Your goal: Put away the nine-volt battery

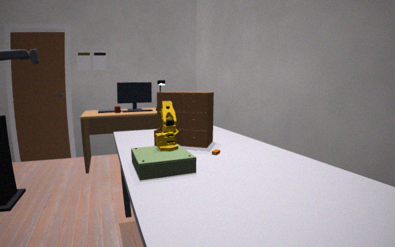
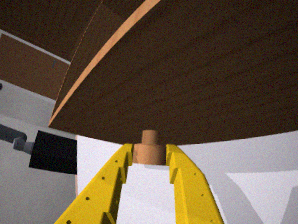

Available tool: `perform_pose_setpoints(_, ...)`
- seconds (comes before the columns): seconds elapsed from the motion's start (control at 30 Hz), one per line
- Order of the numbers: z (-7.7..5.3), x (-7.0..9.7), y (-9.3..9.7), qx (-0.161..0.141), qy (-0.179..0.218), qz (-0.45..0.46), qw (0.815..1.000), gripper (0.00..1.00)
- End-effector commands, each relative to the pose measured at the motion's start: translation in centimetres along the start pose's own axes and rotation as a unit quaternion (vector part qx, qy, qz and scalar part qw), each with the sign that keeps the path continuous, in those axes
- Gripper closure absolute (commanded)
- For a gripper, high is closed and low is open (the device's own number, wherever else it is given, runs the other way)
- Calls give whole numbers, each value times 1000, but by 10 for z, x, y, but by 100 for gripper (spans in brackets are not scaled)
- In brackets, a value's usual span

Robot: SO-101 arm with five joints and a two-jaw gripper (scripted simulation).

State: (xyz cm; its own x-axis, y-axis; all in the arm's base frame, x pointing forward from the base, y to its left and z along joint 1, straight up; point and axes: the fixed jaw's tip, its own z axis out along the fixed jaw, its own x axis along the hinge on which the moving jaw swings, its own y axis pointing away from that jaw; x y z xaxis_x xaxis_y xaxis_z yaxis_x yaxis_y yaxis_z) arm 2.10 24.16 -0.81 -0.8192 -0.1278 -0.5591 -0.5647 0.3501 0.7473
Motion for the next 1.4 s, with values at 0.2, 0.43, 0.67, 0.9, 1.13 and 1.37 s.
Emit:
perform_pose_setpoints(0.2, -1, 5, 7, -17, 8, -3, 1000, 100)
perform_pose_setpoints(0.43, -1, 5, 7, -17, 8, -3, 1000, 94)
perform_pose_setpoints(0.67, -1, 5, 7, -17, 8, -3, 1000, 89)
perform_pose_setpoints(0.9, -1, 5, 7, -17, 8, -3, 1000, 86)
perform_pose_setpoints(1.13, -1, 5, 7, -17, 8, -3, 1000, 81)
perform_pose_setpoints(1.37, -3, 7, 7, -16, 12, -5, 1000, 79)
